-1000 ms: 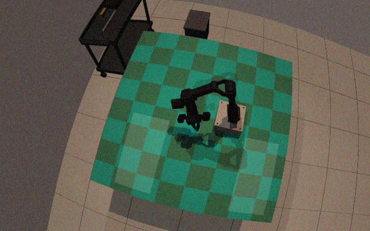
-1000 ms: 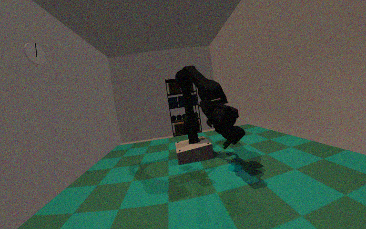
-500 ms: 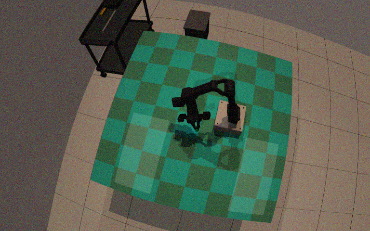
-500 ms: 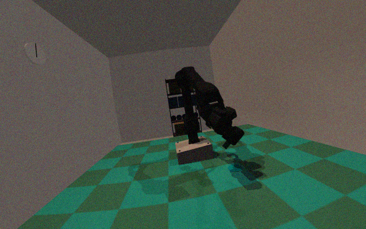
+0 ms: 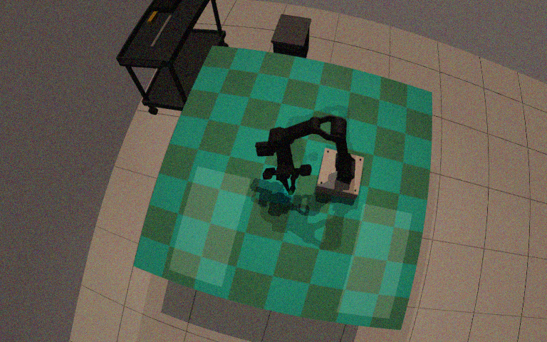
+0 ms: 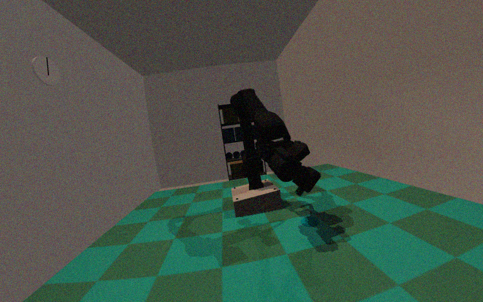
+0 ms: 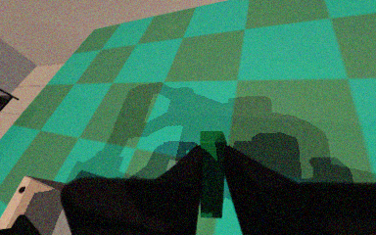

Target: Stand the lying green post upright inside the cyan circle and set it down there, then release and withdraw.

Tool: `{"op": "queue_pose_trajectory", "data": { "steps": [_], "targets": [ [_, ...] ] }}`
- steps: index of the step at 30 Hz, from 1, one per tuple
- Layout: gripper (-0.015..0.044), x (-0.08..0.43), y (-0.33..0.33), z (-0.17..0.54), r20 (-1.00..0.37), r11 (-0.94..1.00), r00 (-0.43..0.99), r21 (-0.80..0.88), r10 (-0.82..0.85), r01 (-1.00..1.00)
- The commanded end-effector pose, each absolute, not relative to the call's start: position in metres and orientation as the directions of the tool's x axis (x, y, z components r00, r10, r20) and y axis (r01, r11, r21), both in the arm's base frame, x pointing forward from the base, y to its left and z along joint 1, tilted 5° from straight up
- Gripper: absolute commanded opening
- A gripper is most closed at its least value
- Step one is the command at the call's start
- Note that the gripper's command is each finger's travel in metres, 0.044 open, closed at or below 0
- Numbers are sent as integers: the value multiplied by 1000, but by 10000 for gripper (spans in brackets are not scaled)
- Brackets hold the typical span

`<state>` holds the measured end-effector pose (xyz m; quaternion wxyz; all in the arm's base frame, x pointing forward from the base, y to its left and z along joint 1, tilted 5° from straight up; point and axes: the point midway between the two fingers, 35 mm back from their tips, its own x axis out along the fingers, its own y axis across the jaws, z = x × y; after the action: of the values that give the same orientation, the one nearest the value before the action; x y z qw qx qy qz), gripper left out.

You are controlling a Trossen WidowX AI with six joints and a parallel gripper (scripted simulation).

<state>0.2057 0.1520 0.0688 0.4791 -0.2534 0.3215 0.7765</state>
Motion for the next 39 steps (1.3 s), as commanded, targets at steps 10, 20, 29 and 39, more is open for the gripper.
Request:
{"op": "queue_pose_trajectory", "data": {
  "steps": [10,20,29,39],
  "targets": [
    [23,205,150,69,-641,-332,-409,244,650,-911],
    [23,207,149,71,-597,-326,-393,223,700,-919],
    [23,209,148,73,-556,-316,-374,201,743,-927],
    [23,212,146,75,-509,-300,-347,175,788,-938]
  ]
}}
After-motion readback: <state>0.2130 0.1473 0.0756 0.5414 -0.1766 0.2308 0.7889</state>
